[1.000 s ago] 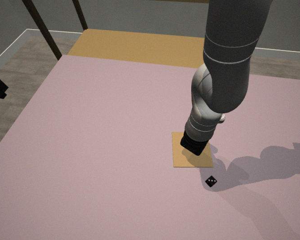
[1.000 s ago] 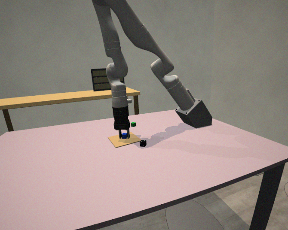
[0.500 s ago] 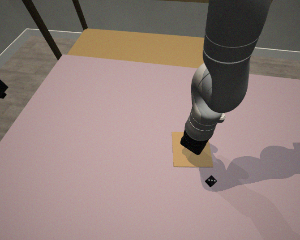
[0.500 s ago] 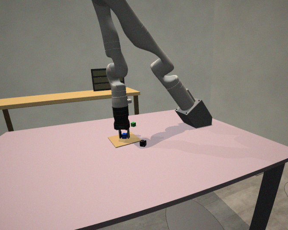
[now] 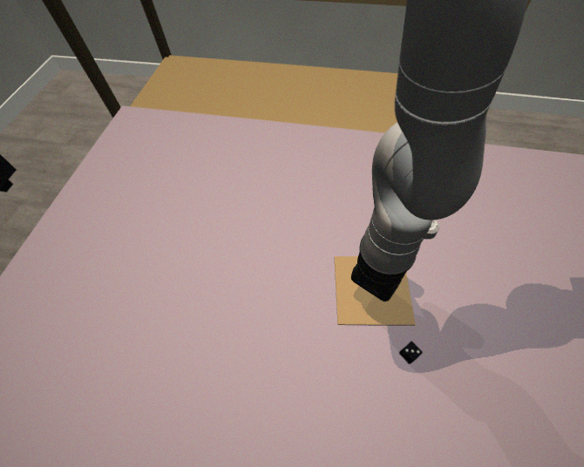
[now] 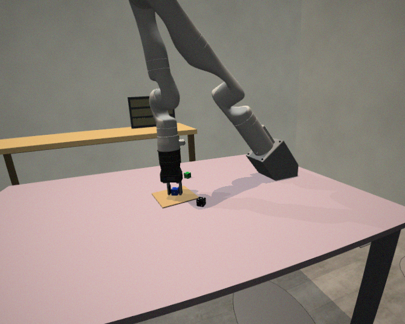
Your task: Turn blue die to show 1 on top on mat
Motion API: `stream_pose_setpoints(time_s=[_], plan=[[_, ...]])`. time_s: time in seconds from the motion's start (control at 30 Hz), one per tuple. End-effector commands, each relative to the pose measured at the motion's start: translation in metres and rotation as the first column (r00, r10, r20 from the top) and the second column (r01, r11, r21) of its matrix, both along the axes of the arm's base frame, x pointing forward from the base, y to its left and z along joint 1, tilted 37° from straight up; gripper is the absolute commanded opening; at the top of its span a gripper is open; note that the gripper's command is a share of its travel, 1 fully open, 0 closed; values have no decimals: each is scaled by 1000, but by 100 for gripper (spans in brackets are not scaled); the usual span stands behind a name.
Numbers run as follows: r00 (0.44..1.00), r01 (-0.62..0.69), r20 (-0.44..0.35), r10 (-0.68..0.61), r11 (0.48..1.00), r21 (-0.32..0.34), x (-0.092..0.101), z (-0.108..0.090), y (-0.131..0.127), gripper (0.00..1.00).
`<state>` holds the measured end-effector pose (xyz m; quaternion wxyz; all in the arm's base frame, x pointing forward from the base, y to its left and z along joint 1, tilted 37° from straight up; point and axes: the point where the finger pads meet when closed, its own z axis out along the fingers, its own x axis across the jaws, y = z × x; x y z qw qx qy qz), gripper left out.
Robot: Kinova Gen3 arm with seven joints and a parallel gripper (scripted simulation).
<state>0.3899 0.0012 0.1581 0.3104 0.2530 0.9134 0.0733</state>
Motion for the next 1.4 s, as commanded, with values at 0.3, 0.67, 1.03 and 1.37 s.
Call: stream_pose_setpoints(time_s=[0.3,0.67,1.03,1.37], plan=[[1000,0,1,0,1000,0,0,0,0,49],[1000,0,1,0,1000,0,0,0,0,49],[1000,0,1,0,1000,0,0,0,0,49],[1000,0,1,0,1000,0,0,0,0,49]])
